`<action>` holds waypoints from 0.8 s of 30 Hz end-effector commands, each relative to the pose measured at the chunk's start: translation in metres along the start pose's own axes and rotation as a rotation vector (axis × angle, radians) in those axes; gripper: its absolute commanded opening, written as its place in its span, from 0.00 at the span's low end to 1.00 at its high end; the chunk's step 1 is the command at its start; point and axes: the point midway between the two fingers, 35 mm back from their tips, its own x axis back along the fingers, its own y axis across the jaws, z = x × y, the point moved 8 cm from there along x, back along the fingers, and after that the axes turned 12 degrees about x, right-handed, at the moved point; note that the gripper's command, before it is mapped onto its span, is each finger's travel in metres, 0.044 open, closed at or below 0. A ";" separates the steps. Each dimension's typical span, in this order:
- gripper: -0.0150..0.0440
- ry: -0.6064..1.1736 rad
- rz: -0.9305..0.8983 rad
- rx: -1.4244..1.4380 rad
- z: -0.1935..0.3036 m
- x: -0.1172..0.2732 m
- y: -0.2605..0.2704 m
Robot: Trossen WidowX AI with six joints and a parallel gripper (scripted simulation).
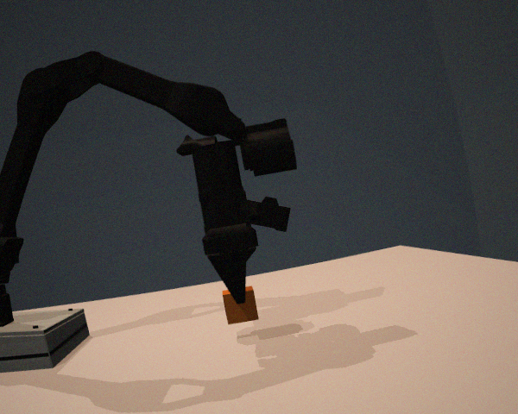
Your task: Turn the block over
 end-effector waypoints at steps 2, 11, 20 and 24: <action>0.25 -0.050 0.014 0.002 0.002 0.001 0.000; 0.25 -0.178 0.040 0.000 0.010 -0.005 0.001; 0.25 -0.305 0.066 0.000 0.021 -0.010 0.003; 0.25 -0.361 0.079 0.000 0.027 -0.012 0.005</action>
